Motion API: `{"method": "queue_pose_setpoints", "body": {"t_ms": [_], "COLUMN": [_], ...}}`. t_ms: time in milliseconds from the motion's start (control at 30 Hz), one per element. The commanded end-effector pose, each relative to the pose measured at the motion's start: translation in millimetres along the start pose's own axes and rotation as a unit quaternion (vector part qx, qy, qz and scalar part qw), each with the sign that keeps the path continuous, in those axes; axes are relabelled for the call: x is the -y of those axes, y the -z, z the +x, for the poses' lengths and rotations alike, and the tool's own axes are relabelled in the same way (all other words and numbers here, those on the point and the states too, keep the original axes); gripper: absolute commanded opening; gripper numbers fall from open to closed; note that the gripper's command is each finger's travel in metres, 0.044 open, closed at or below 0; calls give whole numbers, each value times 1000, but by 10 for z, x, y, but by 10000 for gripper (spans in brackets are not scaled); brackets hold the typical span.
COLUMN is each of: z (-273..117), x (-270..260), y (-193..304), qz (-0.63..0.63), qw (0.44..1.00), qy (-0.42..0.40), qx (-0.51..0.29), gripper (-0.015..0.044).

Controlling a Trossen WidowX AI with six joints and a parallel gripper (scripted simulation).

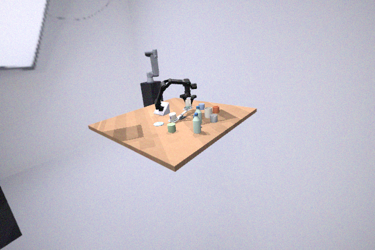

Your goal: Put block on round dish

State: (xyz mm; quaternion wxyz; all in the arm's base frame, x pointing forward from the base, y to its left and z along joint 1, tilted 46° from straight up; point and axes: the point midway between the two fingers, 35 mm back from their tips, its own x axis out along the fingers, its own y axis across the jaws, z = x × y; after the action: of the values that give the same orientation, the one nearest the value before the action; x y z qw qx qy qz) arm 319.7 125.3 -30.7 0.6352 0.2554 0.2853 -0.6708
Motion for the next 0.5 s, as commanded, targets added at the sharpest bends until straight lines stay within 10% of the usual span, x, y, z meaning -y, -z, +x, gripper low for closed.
{"method": "queue_pose_setpoints", "body": {"t_ms": [0,467], "z": [-78,-260], "x": [-2,11], "y": [12,6], "qz": [0,-4], "qw": [1000,1000], "qy": [-3,-4], "qx": [-2,-2], "gripper": [0,0]}}
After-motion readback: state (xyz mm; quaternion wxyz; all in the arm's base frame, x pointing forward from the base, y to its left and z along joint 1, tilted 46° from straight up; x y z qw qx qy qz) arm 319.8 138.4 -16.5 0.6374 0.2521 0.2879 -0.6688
